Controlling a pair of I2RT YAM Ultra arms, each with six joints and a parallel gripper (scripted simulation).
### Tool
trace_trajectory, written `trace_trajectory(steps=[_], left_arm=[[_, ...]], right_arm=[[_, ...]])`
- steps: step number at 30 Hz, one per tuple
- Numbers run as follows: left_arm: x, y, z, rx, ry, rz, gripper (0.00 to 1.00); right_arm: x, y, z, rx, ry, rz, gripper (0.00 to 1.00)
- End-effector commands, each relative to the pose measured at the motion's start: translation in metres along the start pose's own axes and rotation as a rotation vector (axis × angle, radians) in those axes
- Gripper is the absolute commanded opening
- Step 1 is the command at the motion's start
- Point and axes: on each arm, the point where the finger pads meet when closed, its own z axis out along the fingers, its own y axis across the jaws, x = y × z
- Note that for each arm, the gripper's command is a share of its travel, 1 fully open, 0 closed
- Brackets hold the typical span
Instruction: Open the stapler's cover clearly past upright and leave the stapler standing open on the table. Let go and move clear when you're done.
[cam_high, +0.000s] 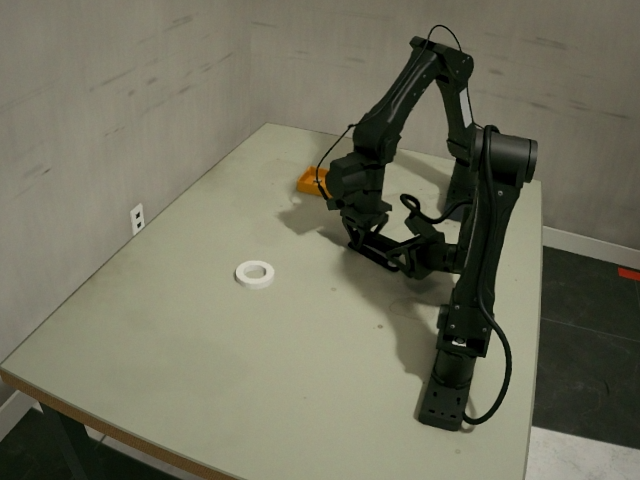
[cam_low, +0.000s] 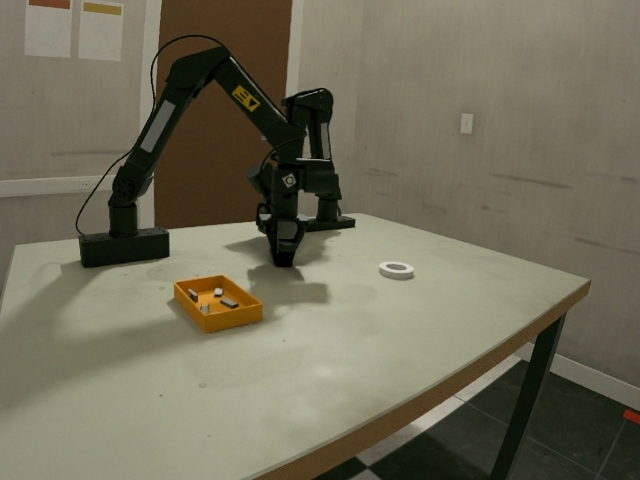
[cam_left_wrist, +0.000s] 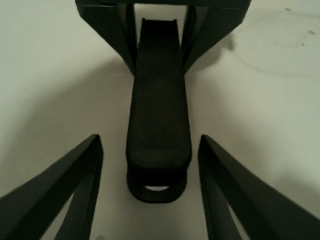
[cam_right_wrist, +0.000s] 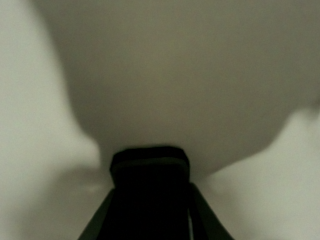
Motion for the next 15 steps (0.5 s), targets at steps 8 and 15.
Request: trace_trajectory(steps=[8, 15], left_arm=[[-0.0052, -0.0063, 0.0112, 0.014, -0.015, -0.009, 0.5], [-0.0038, -0.004, 0.0112, 0.004, -0.011, 0.001, 0.42]], right_arm=[[-0.0009, 0.0011, 0.0012, 0.001, -0.005, 0.005, 0.31], [-0.0009, 0.0011, 0.0012, 0.001, -0.005, 0.005, 0.31]])
